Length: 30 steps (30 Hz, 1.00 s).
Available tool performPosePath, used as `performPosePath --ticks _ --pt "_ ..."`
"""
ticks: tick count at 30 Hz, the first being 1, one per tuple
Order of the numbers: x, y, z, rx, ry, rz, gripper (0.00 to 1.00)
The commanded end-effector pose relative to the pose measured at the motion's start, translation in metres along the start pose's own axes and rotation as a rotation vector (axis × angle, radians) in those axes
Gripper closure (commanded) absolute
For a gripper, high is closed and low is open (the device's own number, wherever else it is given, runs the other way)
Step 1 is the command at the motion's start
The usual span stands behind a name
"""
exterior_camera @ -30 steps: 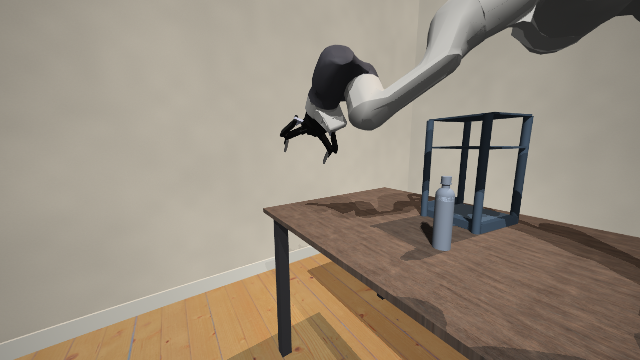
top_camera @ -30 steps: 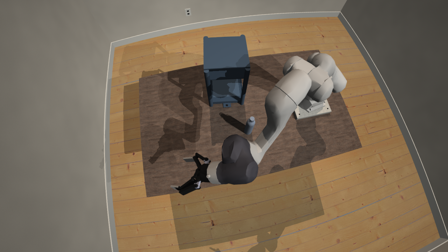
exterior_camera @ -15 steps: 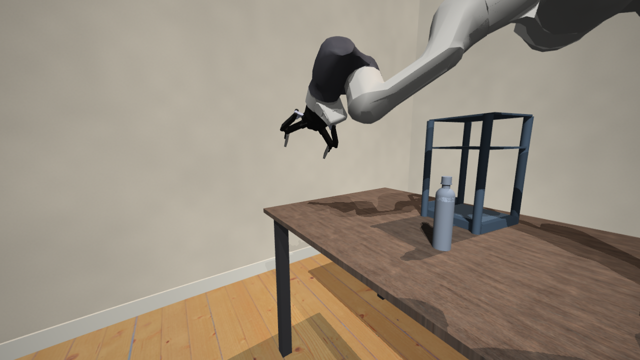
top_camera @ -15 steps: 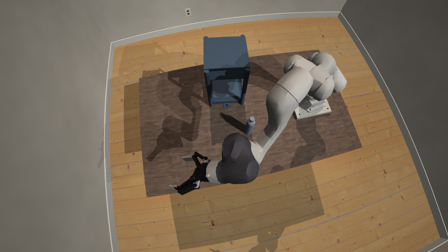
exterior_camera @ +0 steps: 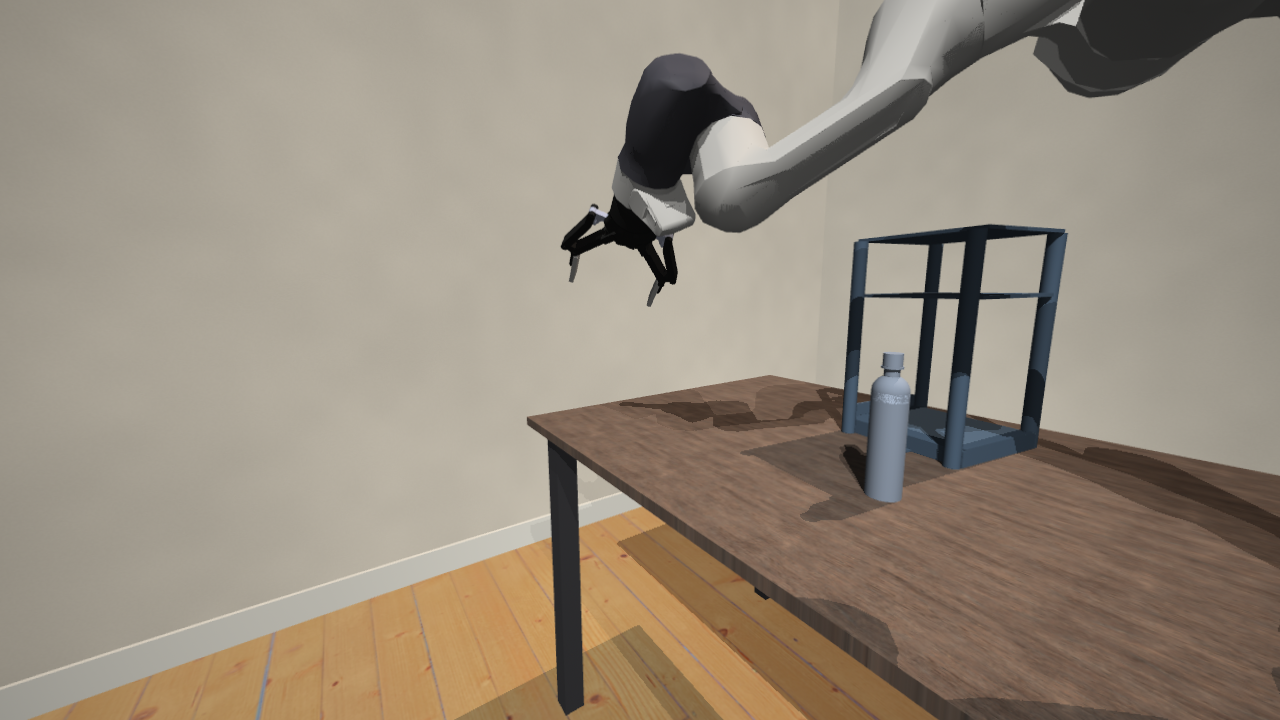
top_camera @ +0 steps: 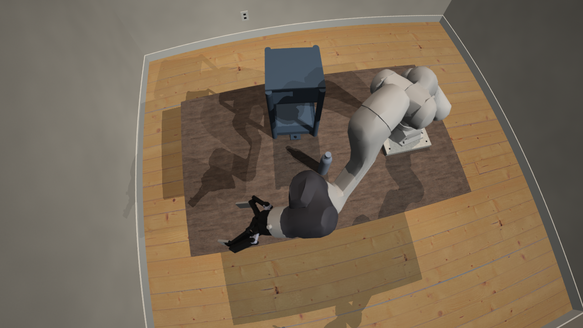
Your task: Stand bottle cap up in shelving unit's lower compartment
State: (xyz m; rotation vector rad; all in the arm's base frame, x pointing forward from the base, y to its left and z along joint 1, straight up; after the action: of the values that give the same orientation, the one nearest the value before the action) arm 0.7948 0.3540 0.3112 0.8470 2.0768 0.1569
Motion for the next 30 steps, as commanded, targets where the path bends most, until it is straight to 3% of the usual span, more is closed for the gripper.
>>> performPosePath --ticks 1,4,10,13,30 --pt "-0.032 0.009 -0.021 0.001 -0.008 -0.002 0.0" --pt "-0.036 0.01 -0.024 0.001 -0.008 -0.001 0.0" --pt "-0.099 0.02 -0.062 0.002 -0.023 0.026 0.0" --pt "-0.115 0.02 -0.071 0.002 -0.027 0.033 0.0" --pt "-0.117 0.02 -0.073 0.002 -0.028 0.035 0.0"
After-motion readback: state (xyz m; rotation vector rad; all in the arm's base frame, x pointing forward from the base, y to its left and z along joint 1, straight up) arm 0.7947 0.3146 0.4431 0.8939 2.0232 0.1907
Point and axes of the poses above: the point where the finger pads meet when closed, its own z axis out along the fingers, its own y axis across the jaws, x = y × z, the point moved 5 cm from there along -z, back along the fingers, and after that the axes turned 7 degrees about z, right-handed, at the moved point
